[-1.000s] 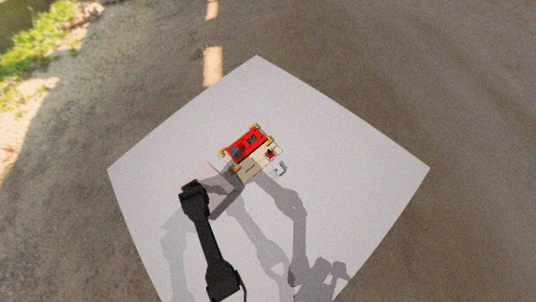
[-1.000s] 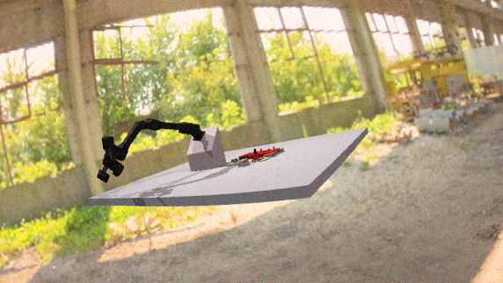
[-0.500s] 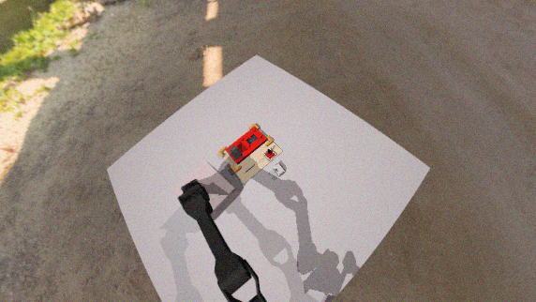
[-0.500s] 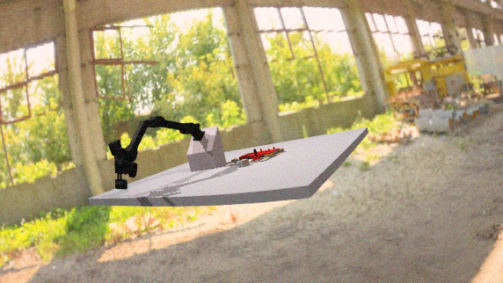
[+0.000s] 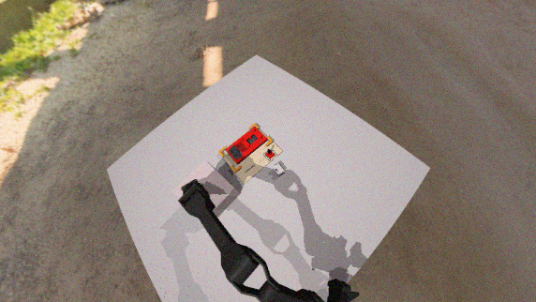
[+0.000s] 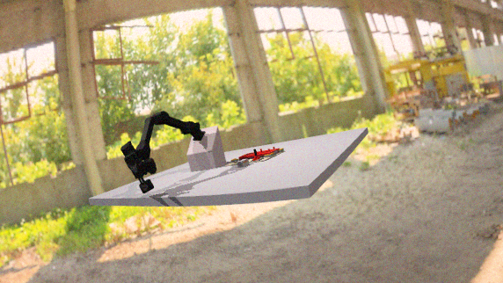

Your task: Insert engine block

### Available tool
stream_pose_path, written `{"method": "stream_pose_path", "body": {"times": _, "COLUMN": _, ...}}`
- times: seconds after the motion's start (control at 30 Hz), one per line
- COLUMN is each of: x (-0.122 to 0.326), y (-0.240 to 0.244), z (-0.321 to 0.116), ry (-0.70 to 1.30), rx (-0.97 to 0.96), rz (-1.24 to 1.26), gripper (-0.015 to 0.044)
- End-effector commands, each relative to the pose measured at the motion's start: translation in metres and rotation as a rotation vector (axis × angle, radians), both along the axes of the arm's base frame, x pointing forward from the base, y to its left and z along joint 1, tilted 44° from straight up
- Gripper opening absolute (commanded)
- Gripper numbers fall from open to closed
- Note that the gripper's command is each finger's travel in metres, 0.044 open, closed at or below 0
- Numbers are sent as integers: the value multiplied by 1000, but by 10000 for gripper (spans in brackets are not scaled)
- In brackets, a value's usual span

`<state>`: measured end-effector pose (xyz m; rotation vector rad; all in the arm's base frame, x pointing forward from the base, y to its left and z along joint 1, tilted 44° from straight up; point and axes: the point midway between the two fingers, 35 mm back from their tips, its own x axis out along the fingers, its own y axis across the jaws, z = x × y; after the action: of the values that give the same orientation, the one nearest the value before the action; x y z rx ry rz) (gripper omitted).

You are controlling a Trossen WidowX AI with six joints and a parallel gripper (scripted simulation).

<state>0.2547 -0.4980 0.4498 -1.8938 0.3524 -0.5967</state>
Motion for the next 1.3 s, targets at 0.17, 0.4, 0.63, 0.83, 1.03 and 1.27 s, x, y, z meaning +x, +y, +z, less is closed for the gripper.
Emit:
{"method": "stream_pose_path", "body": {"times": 0.17, "x": 55, "y": 23, "z": -39, "ry": -51, "rx": 306, "rz": 37, "gripper": 440}}
{"method": "stream_pose_path", "body": {"times": 0.4, "x": 97, "y": 48, "z": -73, "ry": -71, "rx": 546, "rz": 44, "gripper": 440}}
{"method": "stream_pose_path", "body": {"times": 0.63, "x": 136, "y": 80, "z": -112, "ry": -70, "rx": 780, "rz": 24, "gripper": 440}}
{"method": "stream_pose_path", "body": {"times": 0.83, "x": 164, "y": 118, "z": -149, "ry": -51, "rx": 979, "rz": -21, "gripper": 440}}
{"method": "stream_pose_path", "body": {"times": 1.03, "x": 186, "y": 162, "z": -188, "ry": -15, "rx": 1159, "rz": -93, "gripper": 440}}
{"method": "stream_pose_path", "body": {"times": 1.27, "x": 201, "y": 224, "z": -236, "ry": 44, "rx": 1337, "rz": -217, "gripper": 440}}
